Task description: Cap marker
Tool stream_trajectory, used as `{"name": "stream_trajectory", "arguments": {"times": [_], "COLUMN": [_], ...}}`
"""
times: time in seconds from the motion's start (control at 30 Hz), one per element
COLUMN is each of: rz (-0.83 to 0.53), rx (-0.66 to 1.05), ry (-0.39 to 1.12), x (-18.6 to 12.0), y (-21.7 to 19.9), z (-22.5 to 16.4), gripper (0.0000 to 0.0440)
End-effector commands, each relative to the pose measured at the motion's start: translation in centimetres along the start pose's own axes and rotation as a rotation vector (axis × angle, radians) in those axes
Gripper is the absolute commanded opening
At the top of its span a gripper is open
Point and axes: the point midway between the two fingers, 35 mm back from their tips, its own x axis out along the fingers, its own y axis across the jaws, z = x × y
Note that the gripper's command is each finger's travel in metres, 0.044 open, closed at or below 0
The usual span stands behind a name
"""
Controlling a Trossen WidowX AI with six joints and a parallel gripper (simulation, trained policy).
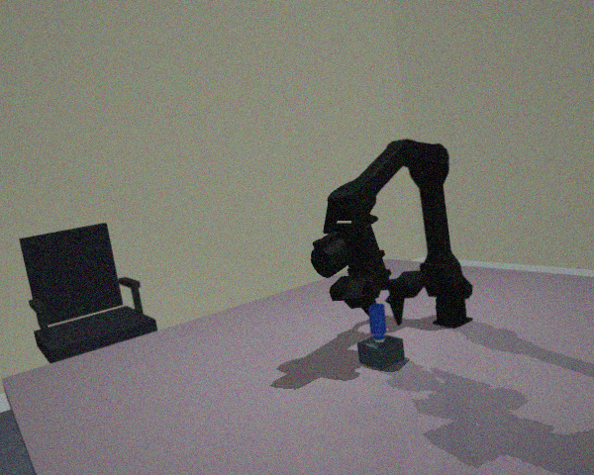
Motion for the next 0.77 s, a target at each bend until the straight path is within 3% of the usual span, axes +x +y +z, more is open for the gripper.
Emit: {"name": "stream_trajectory", "arguments": {"times": [0.0,0.17,0.73], "rz": [0.014,0.011,-0.024], "rx": [-0.01,-0.023,-0.05], "ry": [0.001,-0.019,-0.181], "x": [0.0,-0.1,-4.5], "y": [0.3,0.4,0.5], "z": [-0.6,-0.9,-0.5], "gripper": [0.0316,0.044,0.044]}}
